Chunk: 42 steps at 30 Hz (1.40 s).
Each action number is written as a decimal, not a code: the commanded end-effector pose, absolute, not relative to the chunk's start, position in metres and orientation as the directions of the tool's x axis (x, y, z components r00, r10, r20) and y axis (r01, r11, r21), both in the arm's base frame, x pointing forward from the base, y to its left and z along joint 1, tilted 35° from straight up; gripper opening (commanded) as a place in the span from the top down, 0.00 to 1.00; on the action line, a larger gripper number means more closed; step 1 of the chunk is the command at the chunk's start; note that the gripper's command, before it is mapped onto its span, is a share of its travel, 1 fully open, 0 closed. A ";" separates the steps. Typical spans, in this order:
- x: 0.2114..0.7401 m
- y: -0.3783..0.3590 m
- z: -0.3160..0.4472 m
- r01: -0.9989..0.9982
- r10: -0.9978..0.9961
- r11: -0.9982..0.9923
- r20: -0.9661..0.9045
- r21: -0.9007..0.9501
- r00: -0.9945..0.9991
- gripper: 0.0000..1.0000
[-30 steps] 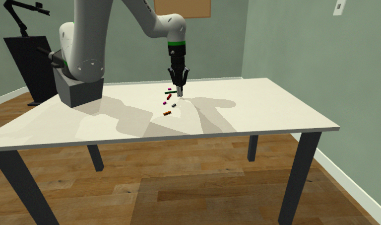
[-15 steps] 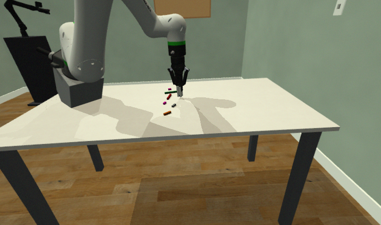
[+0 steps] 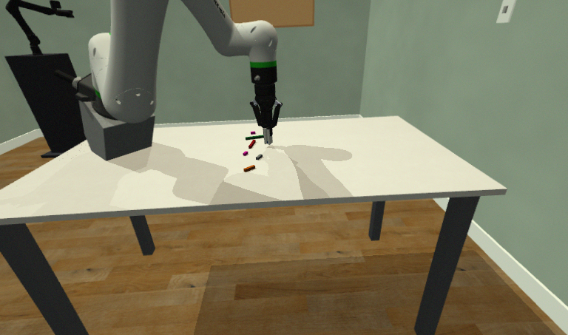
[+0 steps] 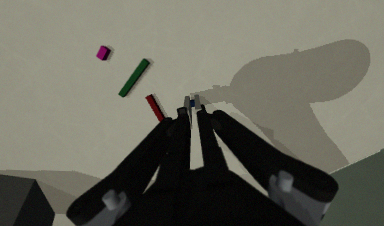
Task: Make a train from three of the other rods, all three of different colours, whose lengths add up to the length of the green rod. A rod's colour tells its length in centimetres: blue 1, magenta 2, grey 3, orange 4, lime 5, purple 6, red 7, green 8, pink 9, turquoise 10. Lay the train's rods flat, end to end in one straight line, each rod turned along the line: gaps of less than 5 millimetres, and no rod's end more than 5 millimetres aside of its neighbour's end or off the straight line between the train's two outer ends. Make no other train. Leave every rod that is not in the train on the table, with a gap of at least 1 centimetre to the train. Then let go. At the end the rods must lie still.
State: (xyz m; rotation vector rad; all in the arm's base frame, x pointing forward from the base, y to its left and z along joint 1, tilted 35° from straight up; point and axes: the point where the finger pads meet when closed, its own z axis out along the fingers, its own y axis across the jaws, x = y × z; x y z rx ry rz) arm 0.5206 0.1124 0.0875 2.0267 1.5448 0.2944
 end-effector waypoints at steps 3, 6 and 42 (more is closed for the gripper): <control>0.521 0.112 0.087 0.812 0.937 -0.172 -0.161 0.558 0.309 0.97; 0.522 0.112 0.086 0.812 0.937 -0.172 -0.161 0.558 0.309 0.97; 0.526 0.109 0.078 0.812 0.937 -0.172 -0.161 0.558 0.309 0.97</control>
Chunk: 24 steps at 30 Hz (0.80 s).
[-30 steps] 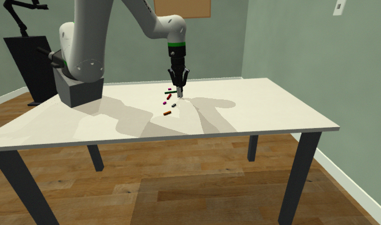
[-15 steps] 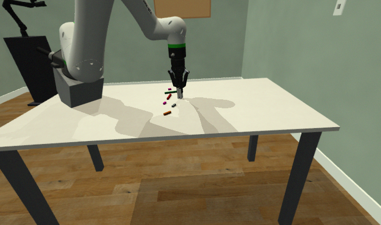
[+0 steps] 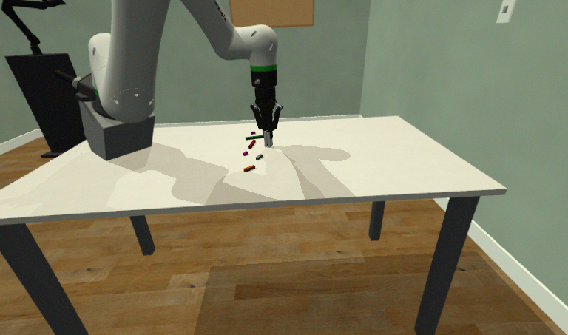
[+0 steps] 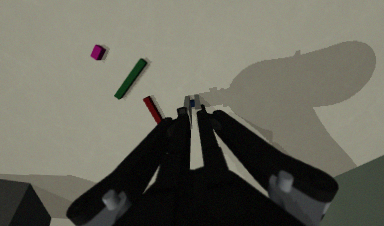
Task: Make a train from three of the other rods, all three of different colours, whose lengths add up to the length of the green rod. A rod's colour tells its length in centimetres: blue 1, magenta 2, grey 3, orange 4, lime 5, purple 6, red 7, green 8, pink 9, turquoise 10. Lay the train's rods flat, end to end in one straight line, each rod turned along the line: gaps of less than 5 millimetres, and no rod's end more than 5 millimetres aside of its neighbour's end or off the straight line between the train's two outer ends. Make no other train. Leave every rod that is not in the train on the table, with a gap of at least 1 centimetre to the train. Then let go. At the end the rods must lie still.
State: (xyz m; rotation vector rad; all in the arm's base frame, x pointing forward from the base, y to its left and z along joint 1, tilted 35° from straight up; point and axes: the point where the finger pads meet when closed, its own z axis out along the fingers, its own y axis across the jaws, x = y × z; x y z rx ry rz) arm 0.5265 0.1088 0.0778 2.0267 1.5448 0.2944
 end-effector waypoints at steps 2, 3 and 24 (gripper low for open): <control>0.526 0.109 0.078 0.812 0.937 -0.172 -0.161 0.558 0.309 0.97; 0.526 0.109 0.078 0.812 0.937 -0.172 -0.161 0.558 0.309 0.97; 0.526 0.109 0.078 0.812 0.937 -0.172 -0.161 0.558 0.309 0.92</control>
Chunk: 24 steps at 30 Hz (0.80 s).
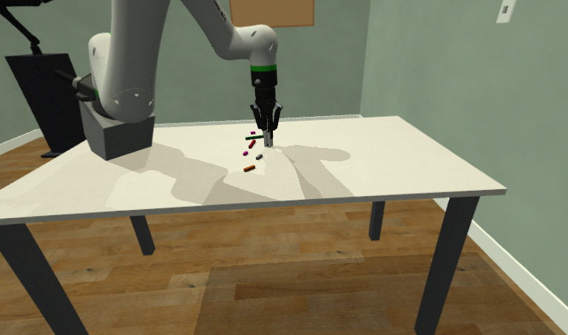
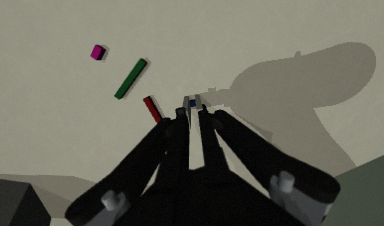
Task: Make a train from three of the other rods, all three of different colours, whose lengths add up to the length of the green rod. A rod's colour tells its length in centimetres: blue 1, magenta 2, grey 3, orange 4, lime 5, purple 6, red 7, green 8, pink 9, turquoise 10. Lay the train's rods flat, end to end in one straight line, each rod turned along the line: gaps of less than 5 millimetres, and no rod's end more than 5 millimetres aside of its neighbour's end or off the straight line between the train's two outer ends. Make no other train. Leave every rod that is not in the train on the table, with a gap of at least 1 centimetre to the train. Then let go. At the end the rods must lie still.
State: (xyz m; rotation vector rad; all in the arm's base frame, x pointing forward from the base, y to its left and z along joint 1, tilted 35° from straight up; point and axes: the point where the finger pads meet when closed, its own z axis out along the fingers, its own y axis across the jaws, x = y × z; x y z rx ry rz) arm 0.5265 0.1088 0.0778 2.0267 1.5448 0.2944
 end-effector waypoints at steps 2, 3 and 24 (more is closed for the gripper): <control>0.526 0.109 0.078 0.812 0.937 -0.172 -0.161 0.558 0.309 0.90; 0.526 0.109 0.078 0.812 0.937 -0.172 -0.161 0.558 0.309 0.90; 0.524 0.111 0.082 0.812 0.937 -0.172 -0.161 0.558 0.309 0.85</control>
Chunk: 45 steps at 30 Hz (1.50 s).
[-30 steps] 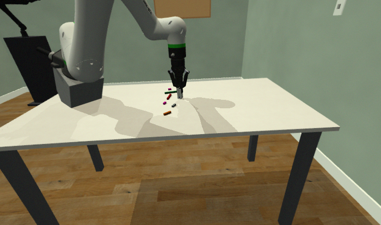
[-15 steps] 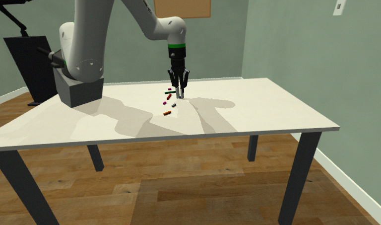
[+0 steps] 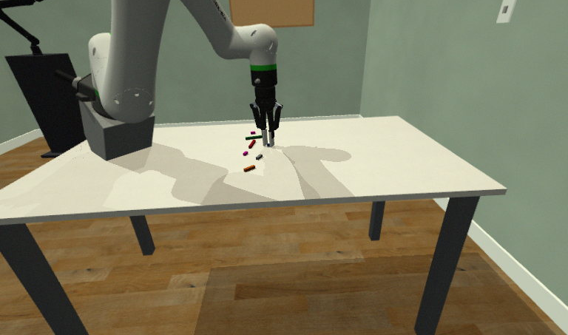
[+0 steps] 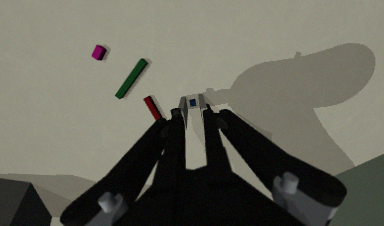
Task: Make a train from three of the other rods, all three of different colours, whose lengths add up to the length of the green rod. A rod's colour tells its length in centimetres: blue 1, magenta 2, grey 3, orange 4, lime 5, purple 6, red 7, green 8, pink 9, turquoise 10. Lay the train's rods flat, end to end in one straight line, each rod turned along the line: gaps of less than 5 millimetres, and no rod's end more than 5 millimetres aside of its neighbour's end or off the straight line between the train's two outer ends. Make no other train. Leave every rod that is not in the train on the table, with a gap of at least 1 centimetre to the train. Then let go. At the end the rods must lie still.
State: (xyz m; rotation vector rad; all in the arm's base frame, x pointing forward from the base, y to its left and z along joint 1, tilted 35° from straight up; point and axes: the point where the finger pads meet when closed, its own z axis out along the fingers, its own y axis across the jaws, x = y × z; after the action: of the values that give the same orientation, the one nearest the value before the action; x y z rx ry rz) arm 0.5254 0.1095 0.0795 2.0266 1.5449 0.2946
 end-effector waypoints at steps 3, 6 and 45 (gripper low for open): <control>0.519 0.113 0.090 0.812 0.937 -0.172 -0.161 0.558 0.309 0.85; 0.513 0.117 0.101 0.812 0.937 -0.172 -0.161 0.558 0.309 0.85; 0.482 0.136 0.151 0.812 0.937 -0.172 -0.161 0.558 0.309 0.00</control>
State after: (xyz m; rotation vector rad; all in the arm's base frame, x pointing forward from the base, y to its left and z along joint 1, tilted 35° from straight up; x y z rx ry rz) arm 0.4819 0.1361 0.1511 2.0267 1.5448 0.2943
